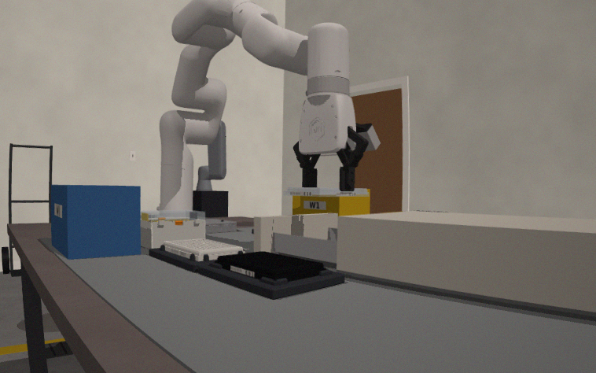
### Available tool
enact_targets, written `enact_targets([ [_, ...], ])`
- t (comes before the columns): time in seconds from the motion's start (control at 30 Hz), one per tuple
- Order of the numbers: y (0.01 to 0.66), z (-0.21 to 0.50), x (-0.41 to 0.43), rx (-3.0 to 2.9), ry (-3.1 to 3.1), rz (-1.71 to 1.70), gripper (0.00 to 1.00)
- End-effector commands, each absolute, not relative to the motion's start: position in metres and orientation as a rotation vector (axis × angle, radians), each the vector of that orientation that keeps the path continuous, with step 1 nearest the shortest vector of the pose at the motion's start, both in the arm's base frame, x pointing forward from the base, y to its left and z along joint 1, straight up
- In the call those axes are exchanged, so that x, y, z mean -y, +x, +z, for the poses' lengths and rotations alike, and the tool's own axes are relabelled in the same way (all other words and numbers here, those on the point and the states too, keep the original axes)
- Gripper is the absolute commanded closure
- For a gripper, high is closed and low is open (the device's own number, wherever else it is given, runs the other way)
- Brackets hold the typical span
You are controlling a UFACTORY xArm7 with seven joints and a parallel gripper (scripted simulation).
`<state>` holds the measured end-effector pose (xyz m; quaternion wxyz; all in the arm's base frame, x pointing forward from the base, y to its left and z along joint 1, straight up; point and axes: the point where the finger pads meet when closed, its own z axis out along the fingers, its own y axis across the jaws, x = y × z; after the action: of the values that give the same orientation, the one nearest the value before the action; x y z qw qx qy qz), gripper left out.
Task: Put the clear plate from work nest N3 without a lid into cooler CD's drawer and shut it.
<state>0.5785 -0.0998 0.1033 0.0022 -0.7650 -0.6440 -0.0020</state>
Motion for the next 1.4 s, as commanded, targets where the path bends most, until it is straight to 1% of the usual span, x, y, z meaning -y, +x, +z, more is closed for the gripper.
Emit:
enact_targets([
  [0.0,0.580,0.101,0.100,2.024,-2.404,-0.013,1.00],
  [1.37,0.581,0.039,0.100,2.024,-2.404,-0.013,1.00],
])
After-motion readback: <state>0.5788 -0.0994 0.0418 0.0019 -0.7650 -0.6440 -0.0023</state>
